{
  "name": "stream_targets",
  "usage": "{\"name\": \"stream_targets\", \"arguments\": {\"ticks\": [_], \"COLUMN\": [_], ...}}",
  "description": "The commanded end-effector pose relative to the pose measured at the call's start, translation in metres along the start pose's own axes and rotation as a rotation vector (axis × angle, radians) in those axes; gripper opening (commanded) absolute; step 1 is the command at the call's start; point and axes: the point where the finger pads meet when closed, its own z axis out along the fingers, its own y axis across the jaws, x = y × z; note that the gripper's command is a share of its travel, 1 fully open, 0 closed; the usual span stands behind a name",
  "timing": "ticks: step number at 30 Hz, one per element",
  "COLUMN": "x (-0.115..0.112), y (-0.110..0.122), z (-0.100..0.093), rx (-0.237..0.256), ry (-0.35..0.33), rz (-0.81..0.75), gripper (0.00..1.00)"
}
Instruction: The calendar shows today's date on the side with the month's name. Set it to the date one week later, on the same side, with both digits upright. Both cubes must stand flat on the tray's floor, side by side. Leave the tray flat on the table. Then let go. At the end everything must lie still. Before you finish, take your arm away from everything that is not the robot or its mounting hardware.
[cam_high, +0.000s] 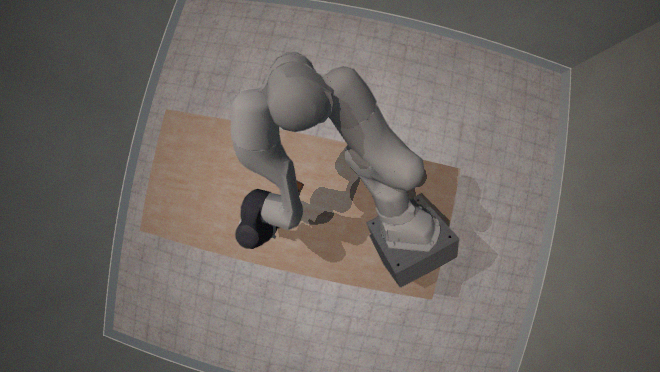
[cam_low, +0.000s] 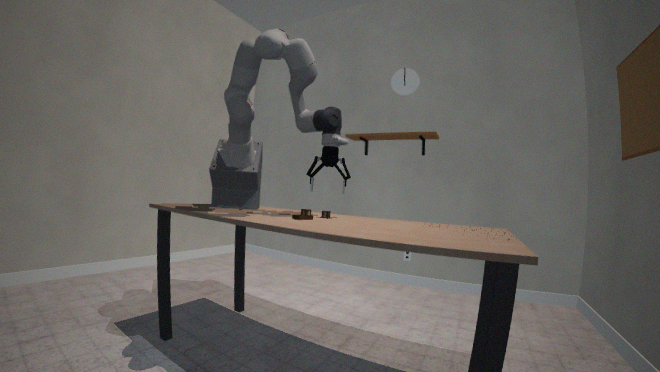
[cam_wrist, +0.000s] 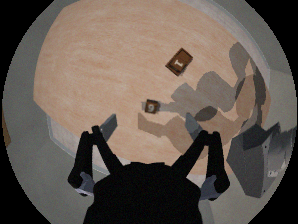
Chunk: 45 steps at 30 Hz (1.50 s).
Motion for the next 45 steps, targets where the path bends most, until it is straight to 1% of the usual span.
{"name": "stream_targets", "arguments": {"ticks": [1,6,7,45], "x": [-0.001,-0.001,-0.001,-0.001], "y": [-0.0009,-0.0009,-0.0009,-0.0009], "z": [0.0002,0.0004,0.0004,0.0007], "rx": [0.015,0.015,0.015,0.015], "ry": [0.005,0.004,0.004,0.004], "rz": [0.173,0.21,0.21,0.21], "gripper": [1.0,1.0,0.29,0.29]}}
